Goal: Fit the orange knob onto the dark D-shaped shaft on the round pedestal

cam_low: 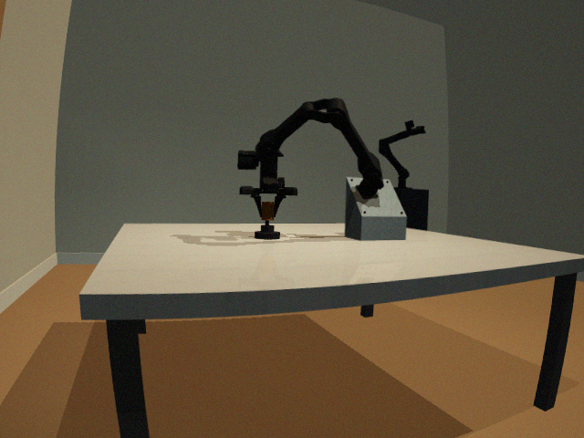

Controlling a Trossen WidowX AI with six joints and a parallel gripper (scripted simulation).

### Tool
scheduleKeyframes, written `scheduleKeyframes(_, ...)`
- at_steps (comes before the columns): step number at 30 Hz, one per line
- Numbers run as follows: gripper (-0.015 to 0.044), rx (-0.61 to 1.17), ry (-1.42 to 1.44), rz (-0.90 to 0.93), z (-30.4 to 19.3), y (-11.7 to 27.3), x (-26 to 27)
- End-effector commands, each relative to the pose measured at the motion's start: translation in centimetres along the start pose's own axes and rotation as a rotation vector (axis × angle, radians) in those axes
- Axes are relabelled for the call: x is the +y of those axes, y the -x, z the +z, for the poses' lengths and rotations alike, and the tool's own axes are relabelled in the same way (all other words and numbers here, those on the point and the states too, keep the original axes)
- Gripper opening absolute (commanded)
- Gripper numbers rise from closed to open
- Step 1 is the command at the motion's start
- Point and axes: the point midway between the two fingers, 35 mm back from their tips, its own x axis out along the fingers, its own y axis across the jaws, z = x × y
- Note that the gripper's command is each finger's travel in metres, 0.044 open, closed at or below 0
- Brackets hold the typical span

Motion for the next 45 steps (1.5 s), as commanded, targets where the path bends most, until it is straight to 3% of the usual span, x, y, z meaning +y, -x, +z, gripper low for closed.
scheduleKeyframes(1,0.0,-0.003,0.002,-0.001,0.14,0.28,0.09)
scheduleKeyframes(11,0.0,-0.003,0.211,-0.001,0.06,0.39,0.0)
scheduleKeyframes(32,0.0,-0.003,0.211,-0.001,0.2,0.37,0.07)
scheduleKeyframes(39,0.0,-0.003,0.41,-0.002,0.18,0.38,0.08)
scheduleKeyframes(45,0.0,-0.003,0.421,-0.002,0.0,0.22,0.06)
